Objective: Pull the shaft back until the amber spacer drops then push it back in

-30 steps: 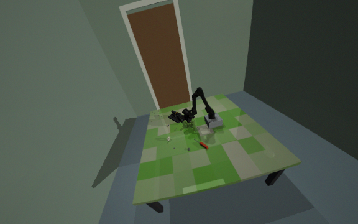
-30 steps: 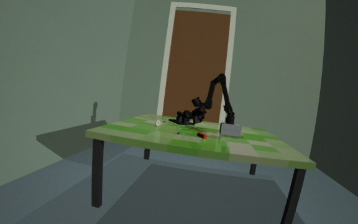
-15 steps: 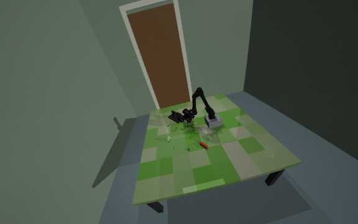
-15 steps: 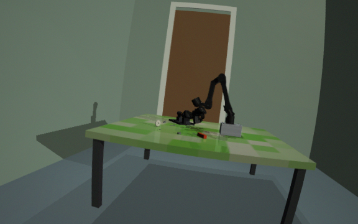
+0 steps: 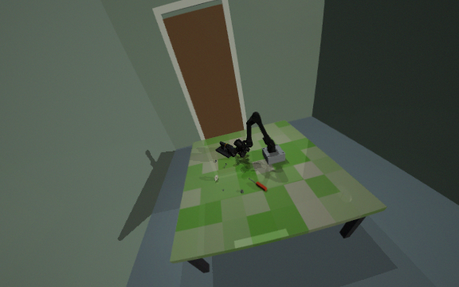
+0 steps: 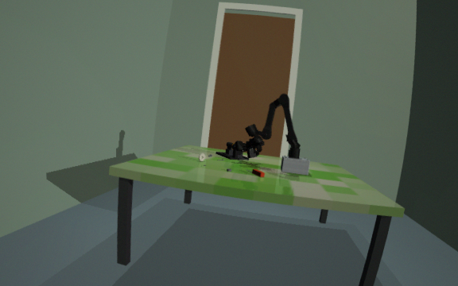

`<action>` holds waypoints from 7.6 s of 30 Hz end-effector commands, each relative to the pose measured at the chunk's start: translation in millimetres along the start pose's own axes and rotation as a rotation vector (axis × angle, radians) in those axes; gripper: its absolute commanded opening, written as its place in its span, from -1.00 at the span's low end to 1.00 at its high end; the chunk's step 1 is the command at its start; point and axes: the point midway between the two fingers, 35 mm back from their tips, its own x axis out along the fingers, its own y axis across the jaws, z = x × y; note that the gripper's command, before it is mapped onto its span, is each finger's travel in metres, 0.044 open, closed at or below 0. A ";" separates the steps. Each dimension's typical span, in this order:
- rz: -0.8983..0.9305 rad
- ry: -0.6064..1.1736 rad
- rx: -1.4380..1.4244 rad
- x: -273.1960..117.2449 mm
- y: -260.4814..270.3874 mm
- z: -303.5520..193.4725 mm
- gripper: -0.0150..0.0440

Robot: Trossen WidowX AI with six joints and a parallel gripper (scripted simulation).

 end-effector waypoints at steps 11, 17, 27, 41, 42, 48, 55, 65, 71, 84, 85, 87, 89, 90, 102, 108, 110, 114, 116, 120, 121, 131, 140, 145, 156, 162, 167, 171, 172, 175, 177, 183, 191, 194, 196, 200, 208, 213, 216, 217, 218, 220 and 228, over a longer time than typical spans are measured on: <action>0.000 -0.001 0.004 -1.7 0.2 1.0 -0.49; 0.000 -0.001 0.004 -2.2 0.2 1.4 -0.49; 0.000 -0.001 0.004 -3.2 0.2 2.0 -0.49; 0.000 -0.001 0.004 -4.5 0.2 2.8 -0.49; 0.000 -0.001 0.004 -4.6 0.2 2.8 -0.49; 0.000 -0.001 0.004 -5.2 0.2 3.2 -0.49; 0.000 -0.001 0.004 -5.9 0.2 3.6 -0.49; 0.000 -0.001 0.004 -6.8 0.2 4.1 -0.49; 0.000 -0.001 0.004 -7.4 0.2 4.5 -0.49; 0.000 -0.002 0.004 -8.6 0.2 5.2 -0.49; 0.000 -0.002 0.004 -8.7 0.2 5.3 -0.49; 0.000 -0.002 0.004 -8.9 0.2 5.4 -0.49; 0.000 -0.002 0.004 -9.1 0.2 5.5 -0.49; 0.000 -0.002 0.004 -9.2 0.2 5.6 -0.49; 0.000 -0.002 0.004 -10.3 0.2 6.3 -0.49; 0.000 -0.002 0.004 -10.9 0.2 6.6 -0.49; 0.000 -0.002 0.004 -11.1 0.2 6.7 -0.49; 0.000 -0.002 0.004 -11.5 0.2 7.0 -0.49; 0.000 -0.002 0.004 -11.7 0.2 7.1 -0.49; 0.000 -0.002 0.004 -12.1 0.2 7.3 -0.49; 0.000 -0.002 0.004 -12.2 0.2 7.4 -0.49; 0.000 -0.002 0.004 -13.1 0.2 7.9 -0.49; 0.000 -0.002 0.004 -14.0 0.2 8.5 -0.49; 0.000 -0.002 0.004 -14.4 0.2 8.8 -0.49; 0.000 -0.002 0.004 -15.5 0.2 9.4 -0.49; 0.000 -0.002 0.004 -16.1 0.2 9.7 -0.49; 0.000 -0.002 0.004 -16.5 0.2 10.0 -0.49; 0.000 -0.002 0.004 -16.9 0.2 10.2 -0.49; 0.000 -0.003 0.004 -17.0 0.2 10.3 -0.49; 0.000 -0.003 0.004 -17.3 0.2 10.5 -0.49; 0.000 -0.003 0.004 -17.5 0.2 10.6 -0.49; 0.000 -0.003 0.004 -18.1 0.2 10.9 -0.49; 0.000 -0.003 0.004 -18.8 0.2 11.4 -0.49; 0.000 -0.003 0.004 -19.1 0.1 11.6 -0.49; 0.000 -0.003 0.004 -19.3 0.1 11.7 -0.49; 0.000 -0.003 0.004 -19.7 0.1 11.9 -0.49; 0.000 -0.003 0.004 -20.5 0.1 12.4 -0.49; 0.000 -0.003 0.004 -20.9 0.1 12.7 -0.49; 0.000 -0.003 0.004 -21.2 0.1 12.8 -0.49; 0.000 -0.003 0.004 -21.3 0.1 12.9 -0.49; 0.000 -0.003 0.004 -21.4 0.1 12.9 -0.49; 0.000 -0.003 0.004 -21.6 0.1 13.1 -0.49; 0.000 -0.003 0.004 -22.4 0.1 13.5 -0.49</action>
